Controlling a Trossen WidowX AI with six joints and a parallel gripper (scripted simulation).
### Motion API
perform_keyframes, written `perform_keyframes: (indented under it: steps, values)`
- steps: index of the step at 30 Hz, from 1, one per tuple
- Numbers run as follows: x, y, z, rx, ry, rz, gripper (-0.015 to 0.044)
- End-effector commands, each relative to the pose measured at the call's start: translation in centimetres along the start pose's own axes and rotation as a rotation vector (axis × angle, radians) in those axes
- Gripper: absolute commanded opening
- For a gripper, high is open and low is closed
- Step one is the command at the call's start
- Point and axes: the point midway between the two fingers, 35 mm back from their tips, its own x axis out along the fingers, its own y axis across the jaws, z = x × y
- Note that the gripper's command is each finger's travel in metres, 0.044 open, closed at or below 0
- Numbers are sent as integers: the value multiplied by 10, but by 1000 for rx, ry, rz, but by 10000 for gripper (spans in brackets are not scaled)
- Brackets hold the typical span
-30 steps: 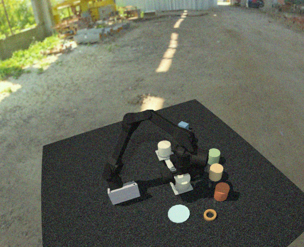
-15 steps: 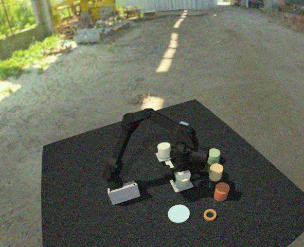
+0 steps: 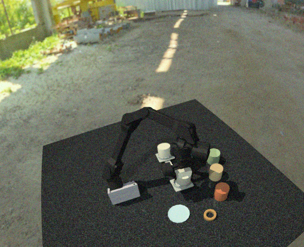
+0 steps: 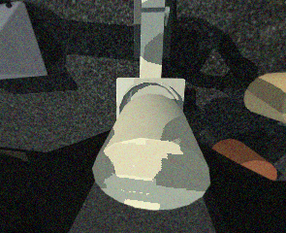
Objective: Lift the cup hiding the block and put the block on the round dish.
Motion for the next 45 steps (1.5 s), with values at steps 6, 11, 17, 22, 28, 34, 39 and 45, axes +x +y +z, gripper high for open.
perform_keyframes:
  steps: [6,11,17,22,28,34,39,45]
  values:
    - [-16,1,-3,5,6,-10,0]
    - [-22,2,-2,8,5,-11,0]
    - [-30,3,-2,12,4,-11,0]
    - [-36,4,-1,15,4,-12,0]
    - [-44,5,-1,19,3,-13,0]
    - [-52,7,0,23,2,-13,0]
    - [-46,6,1,25,-3,-9,0]
    - [-46,6,1,25,-3,-9,0]
